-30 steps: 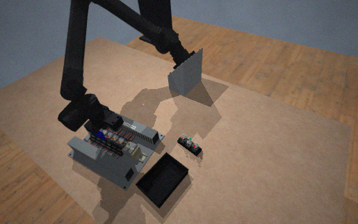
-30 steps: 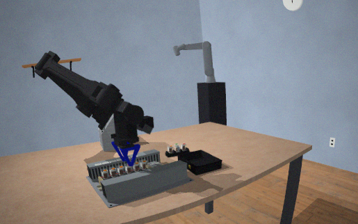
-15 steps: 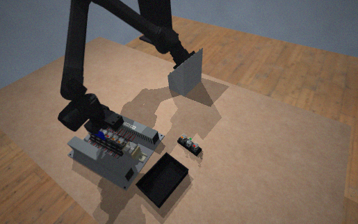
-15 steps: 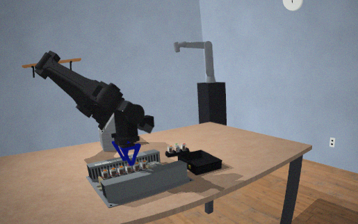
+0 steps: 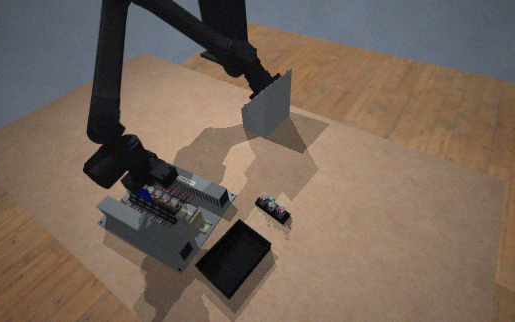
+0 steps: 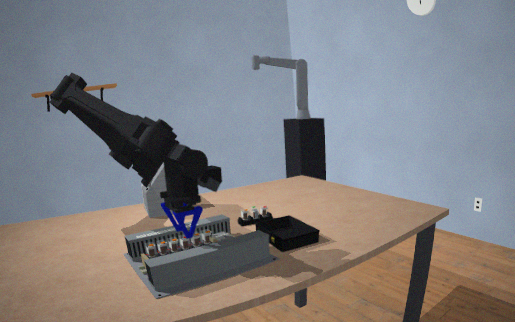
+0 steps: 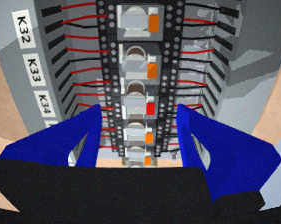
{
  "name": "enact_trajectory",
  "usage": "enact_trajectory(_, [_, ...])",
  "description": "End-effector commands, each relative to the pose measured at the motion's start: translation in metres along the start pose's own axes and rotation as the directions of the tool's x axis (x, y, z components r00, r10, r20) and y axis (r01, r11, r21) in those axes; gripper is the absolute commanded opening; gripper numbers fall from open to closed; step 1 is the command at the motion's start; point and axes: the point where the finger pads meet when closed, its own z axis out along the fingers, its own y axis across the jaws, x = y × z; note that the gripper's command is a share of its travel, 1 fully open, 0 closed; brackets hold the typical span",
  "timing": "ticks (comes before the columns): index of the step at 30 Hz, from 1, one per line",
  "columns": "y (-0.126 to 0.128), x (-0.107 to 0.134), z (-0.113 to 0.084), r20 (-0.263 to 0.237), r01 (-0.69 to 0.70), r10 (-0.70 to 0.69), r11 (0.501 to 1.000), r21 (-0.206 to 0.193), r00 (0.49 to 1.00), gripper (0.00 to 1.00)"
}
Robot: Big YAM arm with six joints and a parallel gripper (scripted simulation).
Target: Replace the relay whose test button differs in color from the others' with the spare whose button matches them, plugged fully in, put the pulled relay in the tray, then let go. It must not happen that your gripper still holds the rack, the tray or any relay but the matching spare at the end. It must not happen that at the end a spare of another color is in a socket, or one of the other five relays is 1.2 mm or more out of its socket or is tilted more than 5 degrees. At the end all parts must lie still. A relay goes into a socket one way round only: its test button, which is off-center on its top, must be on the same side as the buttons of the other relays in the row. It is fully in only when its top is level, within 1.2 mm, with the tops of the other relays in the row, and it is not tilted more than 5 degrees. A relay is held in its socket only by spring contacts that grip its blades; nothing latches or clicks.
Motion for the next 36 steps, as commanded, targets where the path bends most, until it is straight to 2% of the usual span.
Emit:
enact_trajectory(1, [-0.0082, 0.0085, -0.0126, 0.000, -0.027, 0.027, 0.999, 0.038, 1.000, 0.59])
enact_trajectory(36, [-0.0112, 0.0104, -0.0105, 0.000, -0.026, 0.026, 0.999, 0.032, 1.000, 0.59])
